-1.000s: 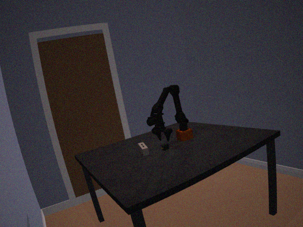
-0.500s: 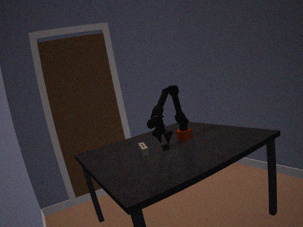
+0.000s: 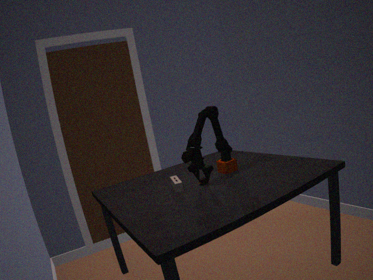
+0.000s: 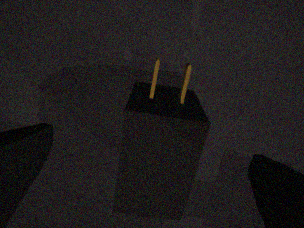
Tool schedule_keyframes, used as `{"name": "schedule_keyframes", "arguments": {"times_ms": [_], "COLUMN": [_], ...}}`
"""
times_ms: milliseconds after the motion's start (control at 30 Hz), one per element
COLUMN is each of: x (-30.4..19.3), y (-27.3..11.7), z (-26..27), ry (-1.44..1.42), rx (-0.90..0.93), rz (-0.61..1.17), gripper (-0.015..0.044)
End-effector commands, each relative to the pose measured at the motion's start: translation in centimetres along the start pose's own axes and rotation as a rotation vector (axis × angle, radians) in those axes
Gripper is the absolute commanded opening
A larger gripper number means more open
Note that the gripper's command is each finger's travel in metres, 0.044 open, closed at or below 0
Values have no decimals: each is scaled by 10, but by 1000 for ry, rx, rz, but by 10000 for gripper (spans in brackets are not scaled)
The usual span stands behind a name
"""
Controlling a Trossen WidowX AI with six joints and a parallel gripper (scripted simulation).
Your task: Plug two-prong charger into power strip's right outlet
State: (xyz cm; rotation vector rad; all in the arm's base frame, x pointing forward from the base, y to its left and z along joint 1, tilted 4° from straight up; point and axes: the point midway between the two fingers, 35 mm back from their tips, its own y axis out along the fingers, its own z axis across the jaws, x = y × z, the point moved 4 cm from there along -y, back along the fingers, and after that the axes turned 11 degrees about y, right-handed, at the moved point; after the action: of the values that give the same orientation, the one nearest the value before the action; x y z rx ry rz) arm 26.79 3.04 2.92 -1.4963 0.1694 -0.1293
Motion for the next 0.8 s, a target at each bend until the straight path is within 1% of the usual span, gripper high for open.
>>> {"name": "schedule_keyframes", "arguments": {"times_ms": [0,233,400,767], "x": [-2,-2,-2,-1], "y": [9,20,21,17], "z": [-1,-1,-2,-1], "ry": [5,5,5,0], "rx": [-8,-8,-8,-1], "rz": [13,14,14,5], "gripper": [440,440,440,151]}}
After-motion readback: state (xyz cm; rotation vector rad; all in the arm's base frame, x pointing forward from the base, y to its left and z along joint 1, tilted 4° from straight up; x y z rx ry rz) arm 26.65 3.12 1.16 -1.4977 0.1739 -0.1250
